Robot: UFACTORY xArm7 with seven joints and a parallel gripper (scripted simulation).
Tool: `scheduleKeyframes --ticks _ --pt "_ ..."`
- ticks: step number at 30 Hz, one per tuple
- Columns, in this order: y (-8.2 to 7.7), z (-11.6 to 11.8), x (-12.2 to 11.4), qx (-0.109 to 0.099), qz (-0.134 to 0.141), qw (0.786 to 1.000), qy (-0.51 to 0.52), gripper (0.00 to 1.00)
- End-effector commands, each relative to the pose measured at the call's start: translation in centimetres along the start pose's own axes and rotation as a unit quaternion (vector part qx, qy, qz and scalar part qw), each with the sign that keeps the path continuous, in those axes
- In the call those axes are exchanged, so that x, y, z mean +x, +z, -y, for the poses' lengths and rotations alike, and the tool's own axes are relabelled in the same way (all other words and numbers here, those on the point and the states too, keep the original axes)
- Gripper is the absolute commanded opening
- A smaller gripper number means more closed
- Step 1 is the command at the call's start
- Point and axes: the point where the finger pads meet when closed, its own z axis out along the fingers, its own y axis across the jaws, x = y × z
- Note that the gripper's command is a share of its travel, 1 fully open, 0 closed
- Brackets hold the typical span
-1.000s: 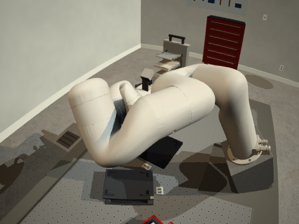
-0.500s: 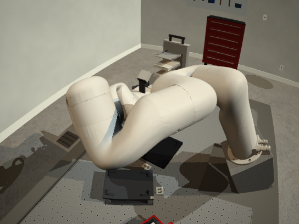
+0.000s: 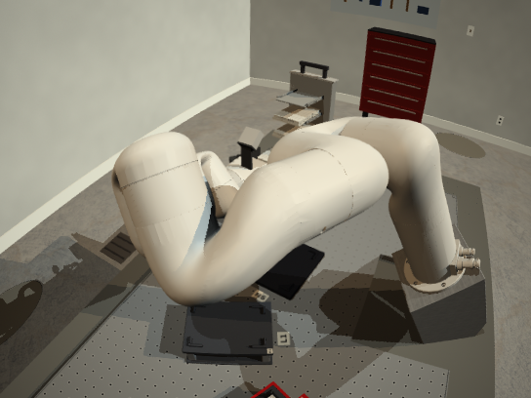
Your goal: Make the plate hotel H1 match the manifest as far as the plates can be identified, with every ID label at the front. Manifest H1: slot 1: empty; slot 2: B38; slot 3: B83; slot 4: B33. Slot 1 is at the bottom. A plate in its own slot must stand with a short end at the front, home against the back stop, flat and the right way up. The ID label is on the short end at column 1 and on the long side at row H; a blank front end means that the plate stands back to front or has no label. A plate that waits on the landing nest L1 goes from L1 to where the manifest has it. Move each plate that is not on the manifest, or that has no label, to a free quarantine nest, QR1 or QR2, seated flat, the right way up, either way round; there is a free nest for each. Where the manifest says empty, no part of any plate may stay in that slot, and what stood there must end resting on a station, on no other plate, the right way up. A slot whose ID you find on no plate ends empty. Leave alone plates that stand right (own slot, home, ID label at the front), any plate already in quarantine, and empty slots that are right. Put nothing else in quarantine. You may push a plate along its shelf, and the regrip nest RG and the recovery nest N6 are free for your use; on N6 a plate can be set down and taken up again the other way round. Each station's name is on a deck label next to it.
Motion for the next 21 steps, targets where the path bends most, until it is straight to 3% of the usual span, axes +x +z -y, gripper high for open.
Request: scheduleKeyframes --ticks 1,21 --pt "-0.7 0.0 0.2 -0.001 -0.001 1.0 0.002 0.0" --pt "-3.7 0.0 0.2 -0.001 0.0 1.0 0.002 0.0"
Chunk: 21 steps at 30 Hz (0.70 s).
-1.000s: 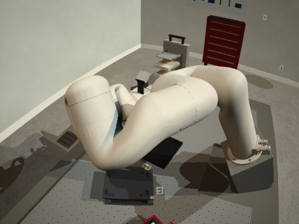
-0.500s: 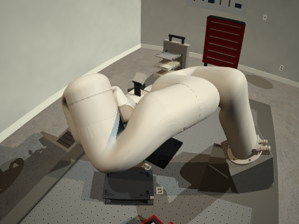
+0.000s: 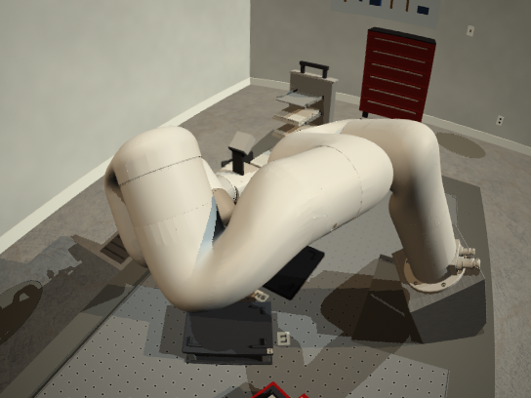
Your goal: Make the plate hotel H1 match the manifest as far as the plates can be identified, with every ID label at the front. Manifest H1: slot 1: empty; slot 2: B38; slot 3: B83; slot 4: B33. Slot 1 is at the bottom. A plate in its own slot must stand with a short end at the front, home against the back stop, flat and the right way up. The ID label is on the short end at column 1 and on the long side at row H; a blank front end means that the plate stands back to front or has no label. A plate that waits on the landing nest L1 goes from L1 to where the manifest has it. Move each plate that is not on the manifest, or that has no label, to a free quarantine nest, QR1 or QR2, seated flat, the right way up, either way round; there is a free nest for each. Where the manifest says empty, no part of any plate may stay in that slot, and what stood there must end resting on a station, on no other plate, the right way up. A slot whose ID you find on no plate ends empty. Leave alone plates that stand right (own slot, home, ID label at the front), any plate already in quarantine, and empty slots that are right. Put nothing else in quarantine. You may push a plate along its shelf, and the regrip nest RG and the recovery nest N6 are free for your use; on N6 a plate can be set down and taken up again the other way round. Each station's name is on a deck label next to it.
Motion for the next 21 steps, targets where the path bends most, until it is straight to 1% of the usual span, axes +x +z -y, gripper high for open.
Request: scheduleKeyframes --ticks 1,4,19,21 --pt "-0.8 0.0 0.2 -0.001 0.0 1.0 0.002 0.0" --pt "-0.9 0.0 0.2 -0.001 0.0 1.0 0.002 0.0" --pt "-3.4 0.0 0.1 -0.001 0.0 1.0 0.001 0.0" --pt "-3.4 0.0 0.1 -0.001 0.0 1.0 0.001 0.0"
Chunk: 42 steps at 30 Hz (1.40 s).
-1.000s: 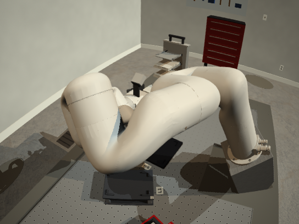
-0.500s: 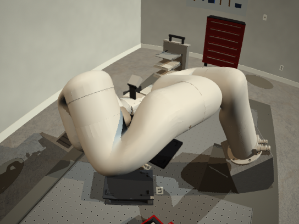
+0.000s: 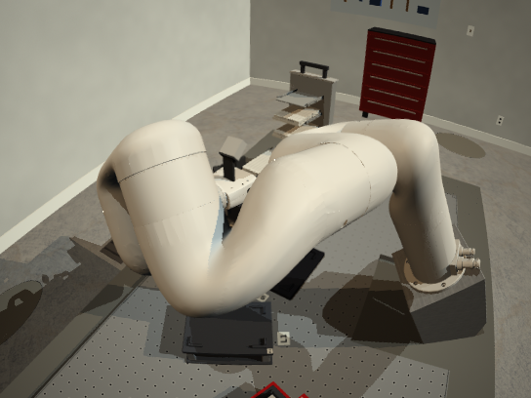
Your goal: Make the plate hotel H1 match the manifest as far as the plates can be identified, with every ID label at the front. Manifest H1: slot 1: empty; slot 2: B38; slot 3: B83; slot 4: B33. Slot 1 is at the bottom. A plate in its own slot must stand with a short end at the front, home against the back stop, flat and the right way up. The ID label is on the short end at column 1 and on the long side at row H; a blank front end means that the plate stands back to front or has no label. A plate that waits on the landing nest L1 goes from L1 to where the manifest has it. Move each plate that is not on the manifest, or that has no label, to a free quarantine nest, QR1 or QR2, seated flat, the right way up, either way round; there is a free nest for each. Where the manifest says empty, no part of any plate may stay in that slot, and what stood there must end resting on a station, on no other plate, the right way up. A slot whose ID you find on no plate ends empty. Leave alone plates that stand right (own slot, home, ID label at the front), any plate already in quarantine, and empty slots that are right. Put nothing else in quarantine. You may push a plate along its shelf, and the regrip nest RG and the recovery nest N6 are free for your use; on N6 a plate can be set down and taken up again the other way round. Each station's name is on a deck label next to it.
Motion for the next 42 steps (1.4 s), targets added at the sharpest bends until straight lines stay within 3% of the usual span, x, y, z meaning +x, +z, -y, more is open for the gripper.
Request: scheduleKeyframes --ticks 1,29,42 --pt "-0.4 0.0 0.2 -0.001 0.0 1.0 0.001 0.0" --pt "-4.7 0.0 0.1 -0.001 0.0 1.0 0.001 0.0" --pt "-4.7 0.0 0.1 -0.001 0.0 1.0 0.001 0.0"
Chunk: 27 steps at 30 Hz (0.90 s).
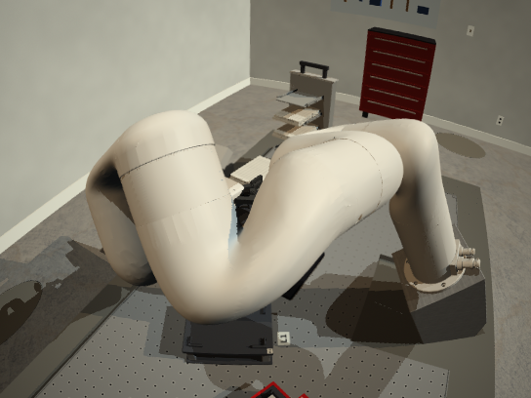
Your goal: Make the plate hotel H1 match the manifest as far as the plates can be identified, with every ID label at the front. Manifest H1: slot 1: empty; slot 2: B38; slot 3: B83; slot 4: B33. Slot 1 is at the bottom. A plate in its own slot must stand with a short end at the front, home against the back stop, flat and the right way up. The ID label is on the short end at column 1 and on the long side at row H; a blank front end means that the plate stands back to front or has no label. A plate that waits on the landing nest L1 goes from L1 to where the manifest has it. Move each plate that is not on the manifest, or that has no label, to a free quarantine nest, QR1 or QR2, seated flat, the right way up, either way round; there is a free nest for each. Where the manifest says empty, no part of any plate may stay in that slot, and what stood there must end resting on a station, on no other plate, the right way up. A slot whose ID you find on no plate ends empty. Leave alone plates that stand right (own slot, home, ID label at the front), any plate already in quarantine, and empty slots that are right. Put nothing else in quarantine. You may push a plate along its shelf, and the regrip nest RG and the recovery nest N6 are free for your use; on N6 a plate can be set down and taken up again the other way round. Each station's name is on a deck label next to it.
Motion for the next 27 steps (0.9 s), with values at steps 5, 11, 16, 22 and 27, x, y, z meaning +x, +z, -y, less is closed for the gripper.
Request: scheduleKeyframes --ticks 5,11,16,22,27 --pt "0.0 0.1 0.8 -0.001 0.0 1.0 0.001 0.0" --pt "0.0 0.0 1.4 -0.001 0.0 1.0 0.001 0.0" --pt "0.0 0.0 2.3 -0.001 0.0 1.0 0.001 0.0" --pt "0.0 0.0 3.3 -0.001 0.0 1.0 0.001 0.0" --pt "0.0 0.0 3.8 -0.001 0.0 1.0 0.001 0.0"
